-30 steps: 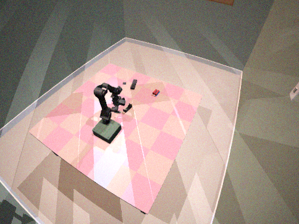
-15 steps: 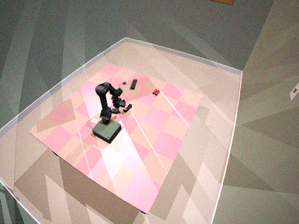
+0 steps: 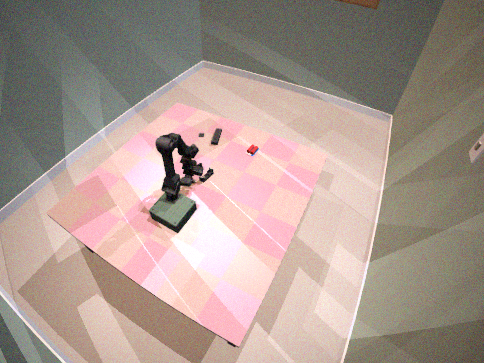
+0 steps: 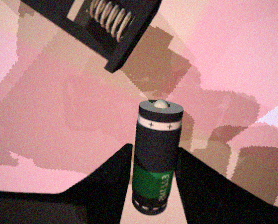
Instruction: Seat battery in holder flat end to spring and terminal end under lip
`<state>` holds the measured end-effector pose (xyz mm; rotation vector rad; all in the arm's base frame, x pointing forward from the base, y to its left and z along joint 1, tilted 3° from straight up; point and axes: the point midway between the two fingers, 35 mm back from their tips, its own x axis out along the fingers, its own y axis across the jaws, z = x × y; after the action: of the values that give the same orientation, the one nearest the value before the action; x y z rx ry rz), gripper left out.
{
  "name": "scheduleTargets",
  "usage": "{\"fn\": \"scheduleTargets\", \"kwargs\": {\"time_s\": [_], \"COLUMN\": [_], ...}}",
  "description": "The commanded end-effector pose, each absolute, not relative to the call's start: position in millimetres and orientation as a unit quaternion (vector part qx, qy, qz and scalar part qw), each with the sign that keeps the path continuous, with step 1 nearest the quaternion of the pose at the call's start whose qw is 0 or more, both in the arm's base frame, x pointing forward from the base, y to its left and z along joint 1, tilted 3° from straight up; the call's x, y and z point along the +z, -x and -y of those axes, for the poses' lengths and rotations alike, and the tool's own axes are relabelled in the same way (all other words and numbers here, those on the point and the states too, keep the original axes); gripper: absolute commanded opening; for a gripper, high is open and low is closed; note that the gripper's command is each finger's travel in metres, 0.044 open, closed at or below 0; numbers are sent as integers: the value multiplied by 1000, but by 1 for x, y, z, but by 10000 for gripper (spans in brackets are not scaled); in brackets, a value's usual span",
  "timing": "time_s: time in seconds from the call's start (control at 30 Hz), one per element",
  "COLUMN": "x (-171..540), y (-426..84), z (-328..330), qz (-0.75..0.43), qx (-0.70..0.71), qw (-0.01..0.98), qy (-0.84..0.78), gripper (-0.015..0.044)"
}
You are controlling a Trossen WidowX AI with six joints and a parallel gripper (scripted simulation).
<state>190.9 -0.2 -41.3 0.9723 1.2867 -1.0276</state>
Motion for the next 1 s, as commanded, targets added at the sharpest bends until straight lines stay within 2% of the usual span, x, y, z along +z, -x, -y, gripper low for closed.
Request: {"fn": "scheduleTargets", "kwargs": {"time_s": [0.0, 0.1, 0.67, 0.97], "x": [-42, -42, 9, 21], "y": [-191, -191, -191, -220], "z": [1, 1, -2, 16], "qz": [-550, -550, -551, -611], "qx": [-439, -439, -437, -345], "qw": [579, 579, 580, 639], "qy": [-413, -413, -411, -316], "gripper": [99, 82, 82, 82]}}
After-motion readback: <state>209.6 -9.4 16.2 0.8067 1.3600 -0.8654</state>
